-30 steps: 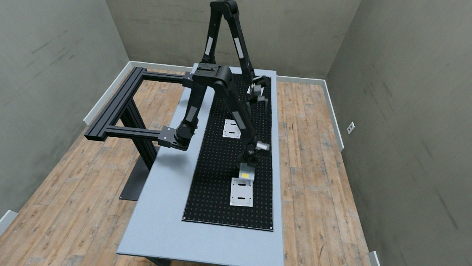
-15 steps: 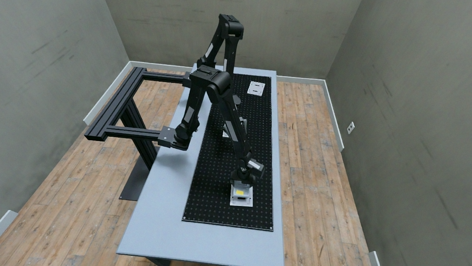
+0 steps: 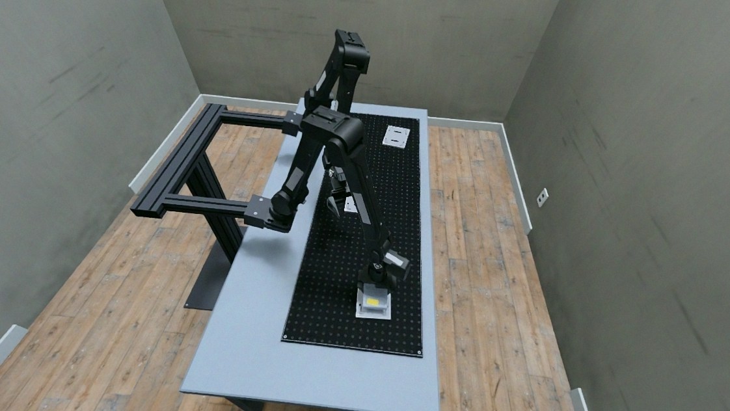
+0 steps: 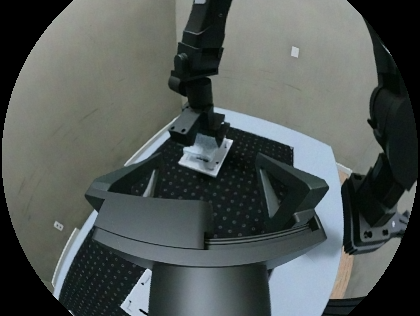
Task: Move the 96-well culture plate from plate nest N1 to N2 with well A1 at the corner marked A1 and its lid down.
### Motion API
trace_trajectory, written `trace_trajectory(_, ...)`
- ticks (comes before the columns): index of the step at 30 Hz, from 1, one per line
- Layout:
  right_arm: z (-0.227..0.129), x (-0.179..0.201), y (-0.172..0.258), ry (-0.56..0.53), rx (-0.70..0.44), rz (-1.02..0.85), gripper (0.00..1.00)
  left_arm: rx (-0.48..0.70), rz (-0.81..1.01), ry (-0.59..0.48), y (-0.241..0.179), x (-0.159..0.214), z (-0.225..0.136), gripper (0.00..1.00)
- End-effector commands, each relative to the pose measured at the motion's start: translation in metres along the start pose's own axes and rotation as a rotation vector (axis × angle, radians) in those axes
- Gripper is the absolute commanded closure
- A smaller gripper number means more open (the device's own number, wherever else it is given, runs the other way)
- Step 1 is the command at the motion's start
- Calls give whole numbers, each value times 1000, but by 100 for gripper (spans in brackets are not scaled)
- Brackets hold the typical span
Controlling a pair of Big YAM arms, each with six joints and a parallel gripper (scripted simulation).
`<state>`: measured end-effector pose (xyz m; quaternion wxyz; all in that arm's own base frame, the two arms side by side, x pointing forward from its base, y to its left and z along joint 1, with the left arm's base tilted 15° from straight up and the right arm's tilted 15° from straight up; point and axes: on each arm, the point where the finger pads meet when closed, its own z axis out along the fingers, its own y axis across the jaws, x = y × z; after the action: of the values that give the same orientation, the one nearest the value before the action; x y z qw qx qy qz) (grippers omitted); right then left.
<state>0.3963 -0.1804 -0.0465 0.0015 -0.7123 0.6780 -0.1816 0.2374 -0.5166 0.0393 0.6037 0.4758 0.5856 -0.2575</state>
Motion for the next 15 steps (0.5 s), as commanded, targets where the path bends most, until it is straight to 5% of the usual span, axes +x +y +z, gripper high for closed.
trace_trajectory(1,6,12,-13,22,22,-2,17,-23,-16,-52,9,-19,10,0)
trace_trajectory(15,1,12,-15,19,25,5,17,-23,-16,-52,9,-19,10,0)
